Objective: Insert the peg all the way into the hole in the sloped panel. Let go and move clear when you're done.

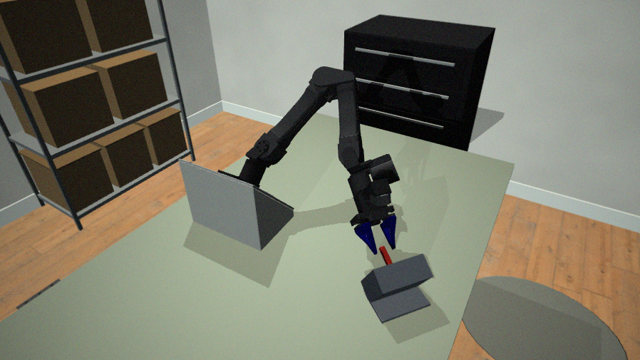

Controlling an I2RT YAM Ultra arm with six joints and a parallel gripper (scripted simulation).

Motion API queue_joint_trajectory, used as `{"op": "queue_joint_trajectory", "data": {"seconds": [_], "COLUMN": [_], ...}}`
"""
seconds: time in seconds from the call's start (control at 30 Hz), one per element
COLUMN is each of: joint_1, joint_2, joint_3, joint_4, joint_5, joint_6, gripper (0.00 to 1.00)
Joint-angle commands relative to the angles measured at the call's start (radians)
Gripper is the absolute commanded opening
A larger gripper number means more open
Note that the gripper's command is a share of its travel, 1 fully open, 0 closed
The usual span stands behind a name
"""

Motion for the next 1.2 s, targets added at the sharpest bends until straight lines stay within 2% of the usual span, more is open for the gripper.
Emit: {"op": "queue_joint_trajectory", "data": {"seconds": [0.0, 0.03, 0.1, 0.17, 0.33, 0.6, 0.67, 1.17], "joint_1": [-0.012, -0.012, -0.012, -0.012, -0.012, -0.001, -0.001, 0.033], "joint_2": [-0.005, -0.005, -0.005, -0.005, -0.005, -0.088, -0.088, -0.320], "joint_3": [0.002, 0.002, 0.002, 0.002, 0.002, -0.045, -0.045, -0.151], "joint_4": [0.002, 0.002, 0.002, 0.002, 0.002, -0.040, -0.040, -0.140], "joint_5": [0.009, 0.009, 0.009, 0.009, 0.009, 0.028, 0.028, 0.068], "joint_6": [0.000, 0.000, 0.000, 0.000, 0.000, 0.017, 0.017, 0.047], "gripper": [0.68, 0.79, 0.79, 1.00, 1.00, 1.00, 1.00, 1.00]}}
